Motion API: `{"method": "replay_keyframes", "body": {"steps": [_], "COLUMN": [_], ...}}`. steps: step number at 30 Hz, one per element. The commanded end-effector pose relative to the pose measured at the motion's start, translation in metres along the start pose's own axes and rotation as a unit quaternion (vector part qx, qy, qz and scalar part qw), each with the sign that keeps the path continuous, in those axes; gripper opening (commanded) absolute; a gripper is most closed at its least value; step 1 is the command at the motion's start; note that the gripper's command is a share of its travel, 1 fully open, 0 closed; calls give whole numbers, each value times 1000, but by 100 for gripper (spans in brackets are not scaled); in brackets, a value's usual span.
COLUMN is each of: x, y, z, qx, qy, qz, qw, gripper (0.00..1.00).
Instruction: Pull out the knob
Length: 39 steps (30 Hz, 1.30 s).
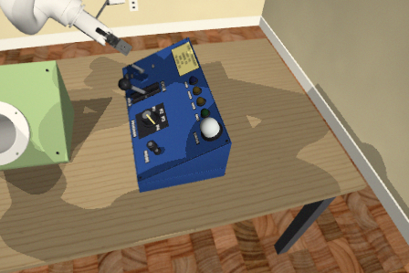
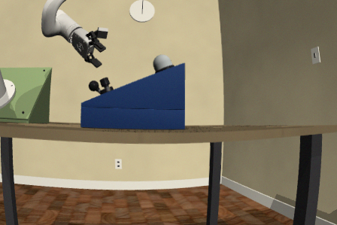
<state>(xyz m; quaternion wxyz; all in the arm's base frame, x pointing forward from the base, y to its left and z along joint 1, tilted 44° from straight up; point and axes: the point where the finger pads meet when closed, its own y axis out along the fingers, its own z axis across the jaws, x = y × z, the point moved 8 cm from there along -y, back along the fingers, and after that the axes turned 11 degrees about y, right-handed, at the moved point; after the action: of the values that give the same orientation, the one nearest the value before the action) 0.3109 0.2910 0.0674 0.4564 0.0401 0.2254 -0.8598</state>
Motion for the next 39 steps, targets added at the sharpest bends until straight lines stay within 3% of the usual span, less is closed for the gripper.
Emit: {"method": "replay_keyframes", "body": {"steps": [1,8,21,39], "x": [9,26,52,58], "y": [-2,-7,-15,-16], "z": [-5,-13,-24,-26], "qx": [-16,-56,-122,-136], "qy": [43,112,202,218], "qz": [30,61,81,82], "qw": [998,990,968,963], "gripper": [100,100,100,100]}}
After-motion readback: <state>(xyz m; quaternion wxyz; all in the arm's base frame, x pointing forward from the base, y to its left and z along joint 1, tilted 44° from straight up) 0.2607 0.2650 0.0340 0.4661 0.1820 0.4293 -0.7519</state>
